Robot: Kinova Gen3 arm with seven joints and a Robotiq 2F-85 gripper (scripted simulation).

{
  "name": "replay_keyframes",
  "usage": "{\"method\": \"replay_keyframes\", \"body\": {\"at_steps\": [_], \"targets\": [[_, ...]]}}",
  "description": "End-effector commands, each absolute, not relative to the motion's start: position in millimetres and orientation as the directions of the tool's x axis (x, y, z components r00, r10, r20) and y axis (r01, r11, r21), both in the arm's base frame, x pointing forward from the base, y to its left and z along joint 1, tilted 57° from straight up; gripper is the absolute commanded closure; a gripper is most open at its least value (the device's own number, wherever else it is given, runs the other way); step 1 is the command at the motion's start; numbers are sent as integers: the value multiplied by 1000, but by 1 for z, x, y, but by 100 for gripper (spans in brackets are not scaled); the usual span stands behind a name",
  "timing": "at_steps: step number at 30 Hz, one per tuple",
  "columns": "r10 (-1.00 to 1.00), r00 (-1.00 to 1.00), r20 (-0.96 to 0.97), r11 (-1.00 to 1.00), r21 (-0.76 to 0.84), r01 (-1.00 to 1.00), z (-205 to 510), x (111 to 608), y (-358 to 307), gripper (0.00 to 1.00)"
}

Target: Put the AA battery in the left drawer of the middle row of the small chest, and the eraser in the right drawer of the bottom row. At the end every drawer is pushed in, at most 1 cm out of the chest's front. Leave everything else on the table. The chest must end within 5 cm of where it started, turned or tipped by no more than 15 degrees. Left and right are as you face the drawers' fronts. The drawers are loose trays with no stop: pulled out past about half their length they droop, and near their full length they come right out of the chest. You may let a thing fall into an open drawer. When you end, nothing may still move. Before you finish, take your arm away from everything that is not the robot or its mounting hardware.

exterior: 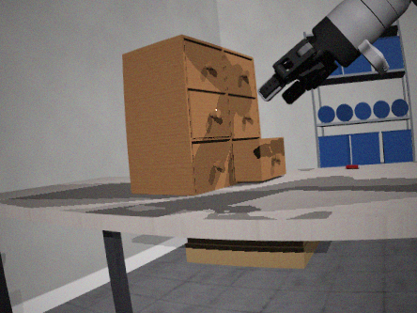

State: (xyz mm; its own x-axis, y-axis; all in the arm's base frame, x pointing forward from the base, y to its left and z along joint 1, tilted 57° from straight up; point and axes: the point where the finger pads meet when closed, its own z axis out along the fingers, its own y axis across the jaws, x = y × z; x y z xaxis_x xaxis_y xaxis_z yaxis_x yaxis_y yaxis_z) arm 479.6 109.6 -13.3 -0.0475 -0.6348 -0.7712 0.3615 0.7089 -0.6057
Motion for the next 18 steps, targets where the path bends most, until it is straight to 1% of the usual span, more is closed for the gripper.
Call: {"method": "replay_keyframes", "body": {"at_steps": [1,5,18], "targets": [[-612,-68,-788,719,-590,368,-4,483,115,0],[-601,-98,-793,719,-590,368,-4,482,116,0],[-501,-315,-806,718,-590,368,1,478,121,0]]}}
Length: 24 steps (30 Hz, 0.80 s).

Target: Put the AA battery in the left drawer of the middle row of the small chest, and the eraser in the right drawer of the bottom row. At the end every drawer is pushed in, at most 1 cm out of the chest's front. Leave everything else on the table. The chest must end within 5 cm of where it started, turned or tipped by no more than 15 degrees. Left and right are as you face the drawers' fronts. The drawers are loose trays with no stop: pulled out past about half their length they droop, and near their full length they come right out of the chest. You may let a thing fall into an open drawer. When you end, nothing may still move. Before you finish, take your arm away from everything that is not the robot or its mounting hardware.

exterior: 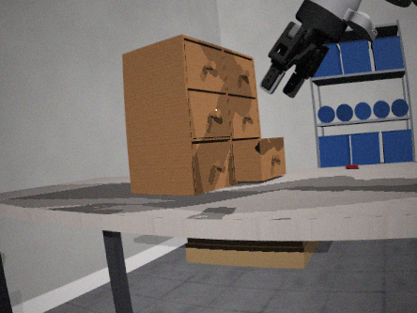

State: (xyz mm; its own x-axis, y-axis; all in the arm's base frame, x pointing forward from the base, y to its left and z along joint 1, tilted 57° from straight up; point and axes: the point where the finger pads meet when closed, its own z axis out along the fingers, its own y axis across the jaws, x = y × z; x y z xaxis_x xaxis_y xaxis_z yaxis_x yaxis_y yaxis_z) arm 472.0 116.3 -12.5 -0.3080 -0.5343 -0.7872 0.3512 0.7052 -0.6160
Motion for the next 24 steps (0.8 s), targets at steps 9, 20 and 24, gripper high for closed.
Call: {"method": "replay_keyframes", "body": {"at_steps": [9,20,24], "targets": [[-438,-421,-795,718,-590,368,3,476,124,0],[-350,-543,-764,718,-591,368,6,474,127,0],[-325,-574,-752,718,-591,368,6,473,128,0]]}}
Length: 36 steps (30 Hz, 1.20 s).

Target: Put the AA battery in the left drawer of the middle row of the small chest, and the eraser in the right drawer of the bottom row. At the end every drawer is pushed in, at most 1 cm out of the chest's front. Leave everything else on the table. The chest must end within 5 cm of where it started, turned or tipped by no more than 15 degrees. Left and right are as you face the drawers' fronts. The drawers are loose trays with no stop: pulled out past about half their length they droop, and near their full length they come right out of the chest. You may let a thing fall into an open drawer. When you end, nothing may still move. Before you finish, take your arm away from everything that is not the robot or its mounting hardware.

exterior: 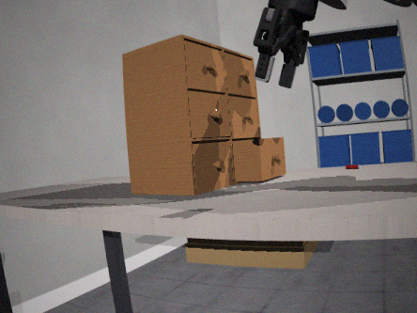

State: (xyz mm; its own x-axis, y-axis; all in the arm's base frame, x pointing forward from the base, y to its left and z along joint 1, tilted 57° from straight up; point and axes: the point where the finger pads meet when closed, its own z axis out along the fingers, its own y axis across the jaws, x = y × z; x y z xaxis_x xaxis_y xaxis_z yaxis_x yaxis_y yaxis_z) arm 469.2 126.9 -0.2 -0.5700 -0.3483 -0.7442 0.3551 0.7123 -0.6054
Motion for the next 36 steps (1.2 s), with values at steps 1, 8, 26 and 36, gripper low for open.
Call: {"method": "replay_keyframes", "body": {"at_steps": [1,8,26,36], "targets": [[-316,-583,-748,718,-591,368,7,473,129,0],[-260,-645,-718,718,-591,368,8,472,131,0],[-153,-744,-650,718,-591,368,11,469,134,0],[-116,-774,-623,718,-590,368,12,468,136,0]]}}
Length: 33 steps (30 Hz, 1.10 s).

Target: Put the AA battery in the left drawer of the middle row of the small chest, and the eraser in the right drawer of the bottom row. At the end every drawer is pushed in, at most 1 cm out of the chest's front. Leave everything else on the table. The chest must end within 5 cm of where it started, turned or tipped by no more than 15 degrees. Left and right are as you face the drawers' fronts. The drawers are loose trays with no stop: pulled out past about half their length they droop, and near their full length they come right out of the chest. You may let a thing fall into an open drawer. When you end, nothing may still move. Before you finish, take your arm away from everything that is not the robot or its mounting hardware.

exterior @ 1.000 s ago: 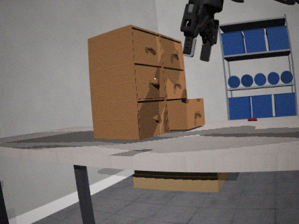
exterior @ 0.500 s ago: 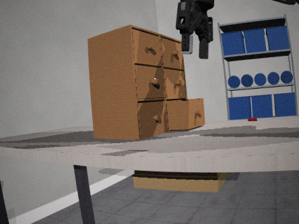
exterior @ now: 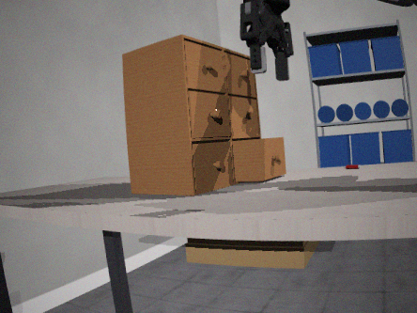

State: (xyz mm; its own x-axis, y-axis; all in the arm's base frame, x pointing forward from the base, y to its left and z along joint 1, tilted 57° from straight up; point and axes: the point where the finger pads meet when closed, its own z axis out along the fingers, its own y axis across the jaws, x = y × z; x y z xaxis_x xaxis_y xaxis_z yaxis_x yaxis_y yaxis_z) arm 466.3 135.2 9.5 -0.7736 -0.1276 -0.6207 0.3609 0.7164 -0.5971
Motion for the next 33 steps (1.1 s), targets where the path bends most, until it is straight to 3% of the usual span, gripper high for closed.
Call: {"method": "replay_keyframes", "body": {"at_steps": [1,33], "targets": [[-113,-776,-620,719,-590,367,12,468,136,0],[-78,-801,-594,719,-590,367,13,468,137,0]]}}
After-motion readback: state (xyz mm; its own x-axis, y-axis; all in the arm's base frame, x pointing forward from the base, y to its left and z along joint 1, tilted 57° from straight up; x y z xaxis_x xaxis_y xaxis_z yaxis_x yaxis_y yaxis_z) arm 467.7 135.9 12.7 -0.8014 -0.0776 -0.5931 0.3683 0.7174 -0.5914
